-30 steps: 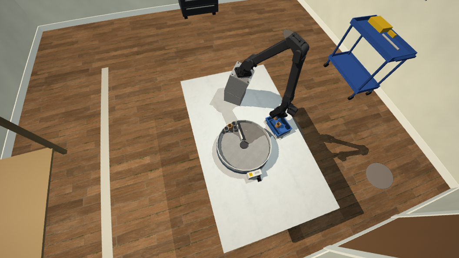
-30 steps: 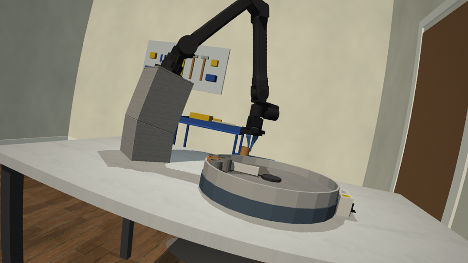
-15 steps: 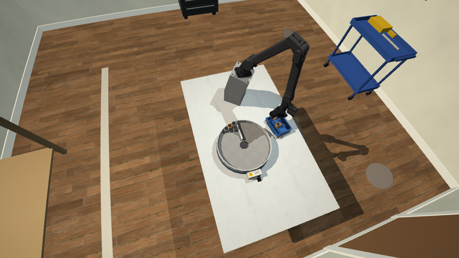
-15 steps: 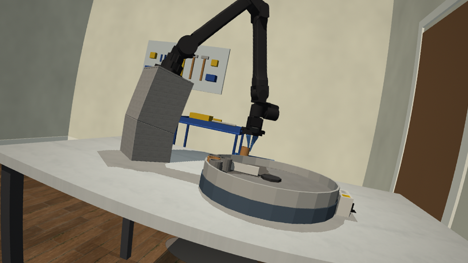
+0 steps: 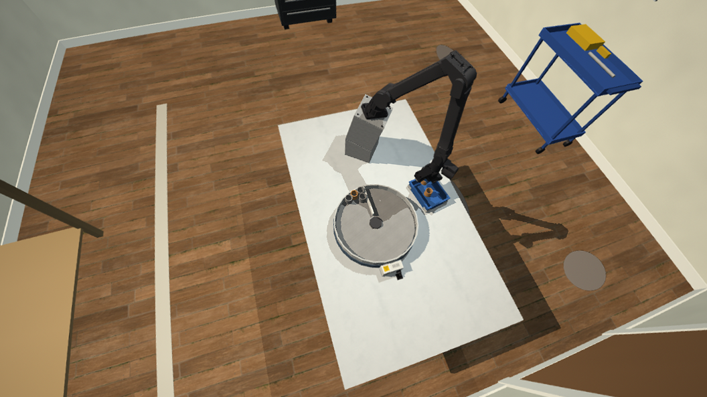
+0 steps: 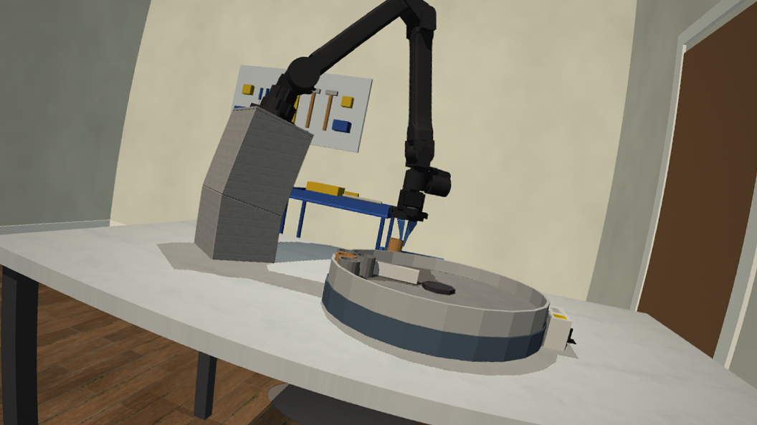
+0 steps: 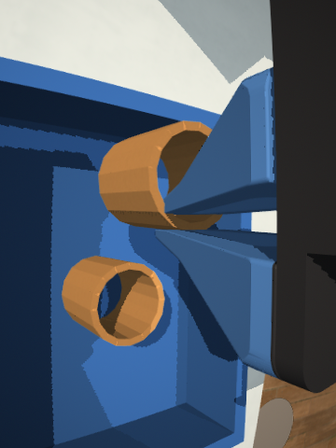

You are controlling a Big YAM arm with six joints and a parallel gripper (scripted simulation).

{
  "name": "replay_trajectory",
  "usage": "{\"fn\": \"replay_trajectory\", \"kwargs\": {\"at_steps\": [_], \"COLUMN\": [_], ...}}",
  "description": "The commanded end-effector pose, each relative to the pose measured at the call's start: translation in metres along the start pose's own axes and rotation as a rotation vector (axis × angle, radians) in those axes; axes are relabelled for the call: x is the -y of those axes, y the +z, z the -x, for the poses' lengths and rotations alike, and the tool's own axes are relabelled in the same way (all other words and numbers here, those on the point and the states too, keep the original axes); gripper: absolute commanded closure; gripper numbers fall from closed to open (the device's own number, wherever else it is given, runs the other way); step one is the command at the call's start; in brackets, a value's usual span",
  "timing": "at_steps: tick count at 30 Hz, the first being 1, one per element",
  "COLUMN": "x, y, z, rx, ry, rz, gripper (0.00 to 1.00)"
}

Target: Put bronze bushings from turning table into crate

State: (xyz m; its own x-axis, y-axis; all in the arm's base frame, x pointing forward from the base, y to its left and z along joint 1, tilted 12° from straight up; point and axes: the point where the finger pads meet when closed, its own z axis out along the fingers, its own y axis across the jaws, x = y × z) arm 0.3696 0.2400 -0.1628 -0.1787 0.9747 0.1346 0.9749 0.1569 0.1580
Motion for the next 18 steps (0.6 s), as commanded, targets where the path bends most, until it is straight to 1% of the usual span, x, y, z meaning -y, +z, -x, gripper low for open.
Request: {"fn": "replay_trajectory", "kwargs": {"at_steps": [1, 11, 13, 14, 15, 18], "x": [-0.009, -0.008, -0.008, -0.014, -0.009, -0.008], "y": [0.005, 0.022, 0.022, 0.019, 0.026, 0.031], "z": [-0.007, -0.007, -0.007, -0.007, -0.005, -0.006], "rx": [-0.004, -0.004, -0.004, -0.008, -0.003, -0.003], "ry": [-0.001, -0.001, -0.001, 0.002, 0.003, 0.0], "rz": [0.023, 0.021, 0.021, 0.034, 0.021, 0.02], "gripper": [1.0, 1.0, 1.0, 1.0, 1.0, 1.0]}}
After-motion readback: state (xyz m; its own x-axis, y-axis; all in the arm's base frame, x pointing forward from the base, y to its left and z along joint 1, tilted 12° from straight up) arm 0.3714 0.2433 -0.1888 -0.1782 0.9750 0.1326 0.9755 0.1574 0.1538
